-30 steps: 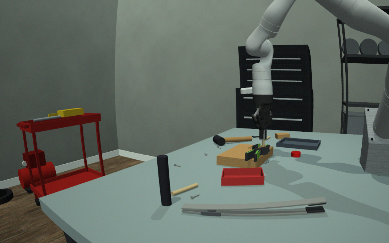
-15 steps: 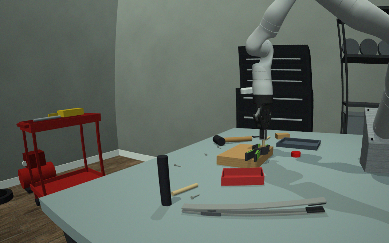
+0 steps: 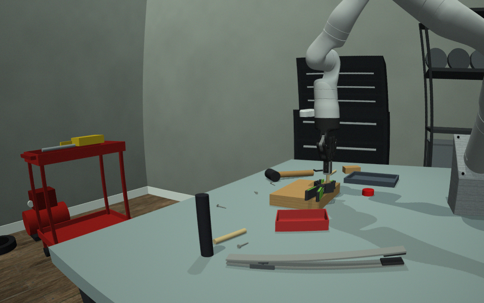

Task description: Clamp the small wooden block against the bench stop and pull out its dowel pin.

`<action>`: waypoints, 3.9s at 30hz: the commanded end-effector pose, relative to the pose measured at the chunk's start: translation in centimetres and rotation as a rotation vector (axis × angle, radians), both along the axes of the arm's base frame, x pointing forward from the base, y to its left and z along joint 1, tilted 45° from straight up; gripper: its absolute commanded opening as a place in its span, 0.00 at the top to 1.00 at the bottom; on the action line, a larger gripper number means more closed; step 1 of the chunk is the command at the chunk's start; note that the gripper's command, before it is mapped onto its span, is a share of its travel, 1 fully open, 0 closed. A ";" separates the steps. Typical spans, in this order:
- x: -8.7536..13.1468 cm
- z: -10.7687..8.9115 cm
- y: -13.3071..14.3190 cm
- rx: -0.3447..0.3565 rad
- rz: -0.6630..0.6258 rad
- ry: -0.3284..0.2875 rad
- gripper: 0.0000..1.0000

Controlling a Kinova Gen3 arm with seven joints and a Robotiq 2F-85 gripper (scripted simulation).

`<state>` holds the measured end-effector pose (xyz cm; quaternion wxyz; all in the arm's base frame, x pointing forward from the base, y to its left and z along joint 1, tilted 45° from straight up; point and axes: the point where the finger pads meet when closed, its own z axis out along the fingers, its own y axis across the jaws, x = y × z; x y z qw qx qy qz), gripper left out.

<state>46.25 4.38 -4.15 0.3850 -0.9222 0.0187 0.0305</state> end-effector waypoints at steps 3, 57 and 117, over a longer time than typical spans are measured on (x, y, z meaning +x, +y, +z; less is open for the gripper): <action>0.4 -0.2 -0.3 -0.005 0.019 -0.036 0.90; 0.4 -0.2 -0.4 0.004 0.208 -0.227 0.90; 0.4 -0.2 -0.4 0.013 0.385 -0.405 0.90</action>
